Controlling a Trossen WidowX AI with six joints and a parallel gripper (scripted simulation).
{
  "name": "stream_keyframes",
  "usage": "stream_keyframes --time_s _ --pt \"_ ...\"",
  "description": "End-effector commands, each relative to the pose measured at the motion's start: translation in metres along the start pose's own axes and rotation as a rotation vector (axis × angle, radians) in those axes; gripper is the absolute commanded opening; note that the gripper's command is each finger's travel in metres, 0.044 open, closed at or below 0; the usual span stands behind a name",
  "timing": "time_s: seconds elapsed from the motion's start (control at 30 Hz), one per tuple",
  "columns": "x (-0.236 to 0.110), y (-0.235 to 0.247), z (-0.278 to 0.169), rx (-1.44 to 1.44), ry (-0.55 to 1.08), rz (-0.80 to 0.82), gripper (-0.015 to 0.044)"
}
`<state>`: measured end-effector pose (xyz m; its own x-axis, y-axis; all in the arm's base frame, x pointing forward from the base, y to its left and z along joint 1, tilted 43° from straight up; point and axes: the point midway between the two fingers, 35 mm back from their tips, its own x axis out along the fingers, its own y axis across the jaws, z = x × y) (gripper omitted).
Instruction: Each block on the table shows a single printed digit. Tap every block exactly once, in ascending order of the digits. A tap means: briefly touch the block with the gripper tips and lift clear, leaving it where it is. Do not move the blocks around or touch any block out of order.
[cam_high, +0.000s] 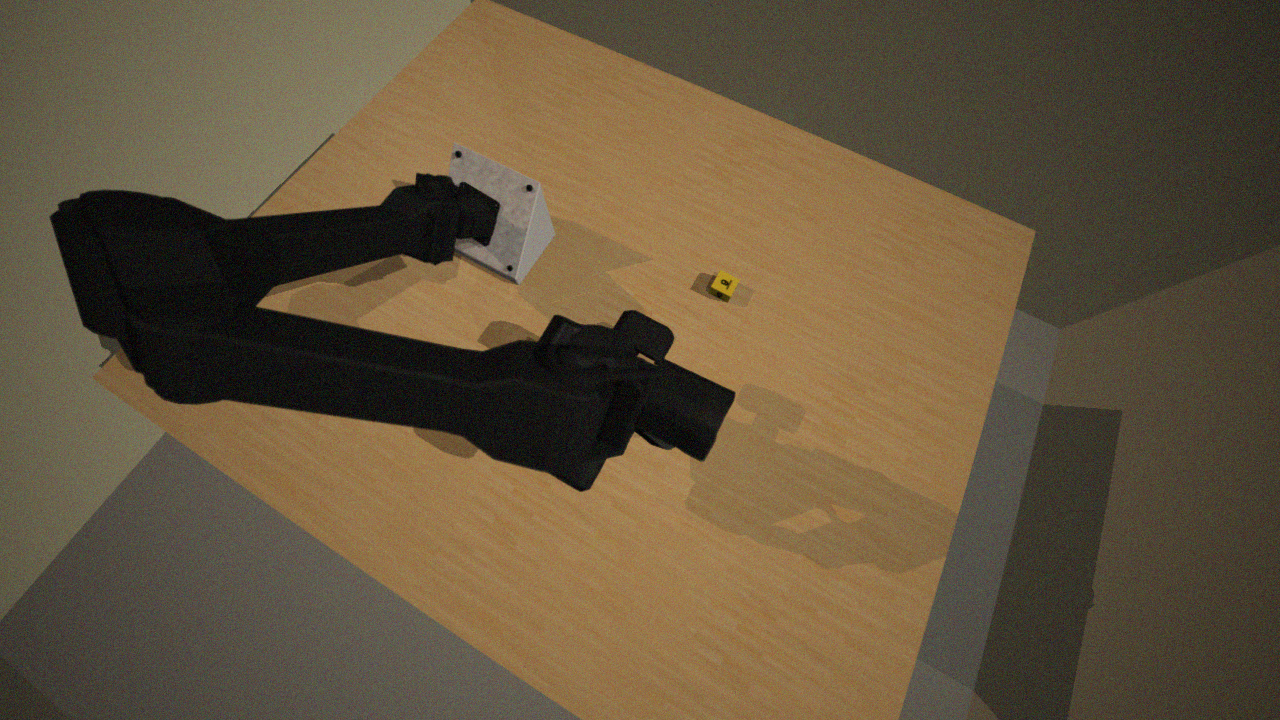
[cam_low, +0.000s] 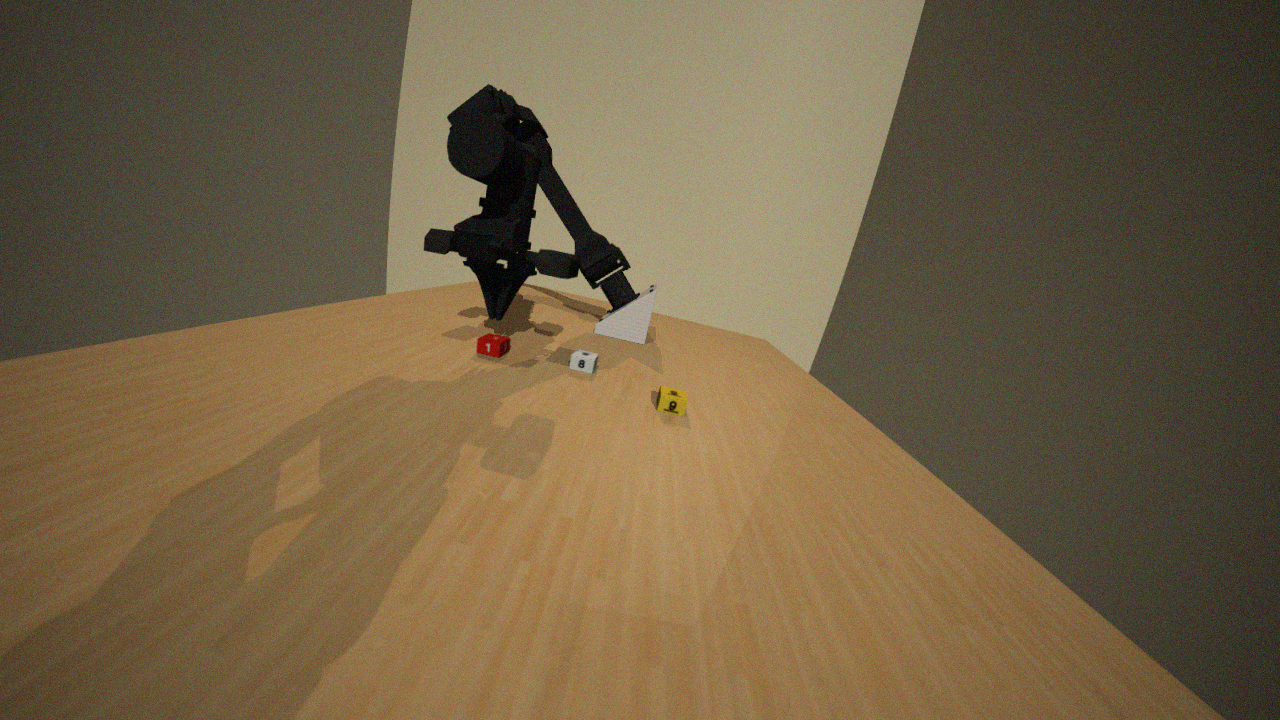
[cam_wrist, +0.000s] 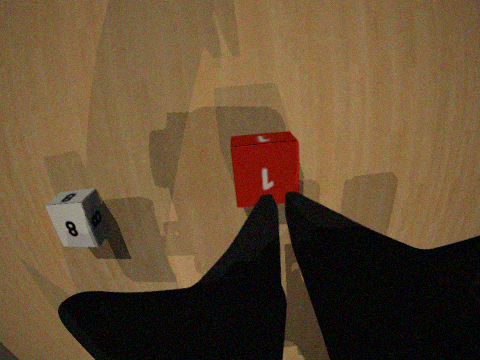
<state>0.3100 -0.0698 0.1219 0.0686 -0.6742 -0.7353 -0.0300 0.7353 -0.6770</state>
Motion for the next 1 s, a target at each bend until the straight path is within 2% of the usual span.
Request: stream_keyframes --time_s 0.0,0.7,0.87,0.97 --pt "0.001 -0.001 0.000 -0.003 -0.001 -0.005 0.0020" --pt "0.030 -0.001 0.000 -0.003 -0.001 -0.006 0.0020" --pt "0.030 -0.001 -0.001 -0.003 -0.001 -0.006 0.0020" --pt "0.009 -0.001 0.000 -0.002 -0.002 -0.003 0.0020"
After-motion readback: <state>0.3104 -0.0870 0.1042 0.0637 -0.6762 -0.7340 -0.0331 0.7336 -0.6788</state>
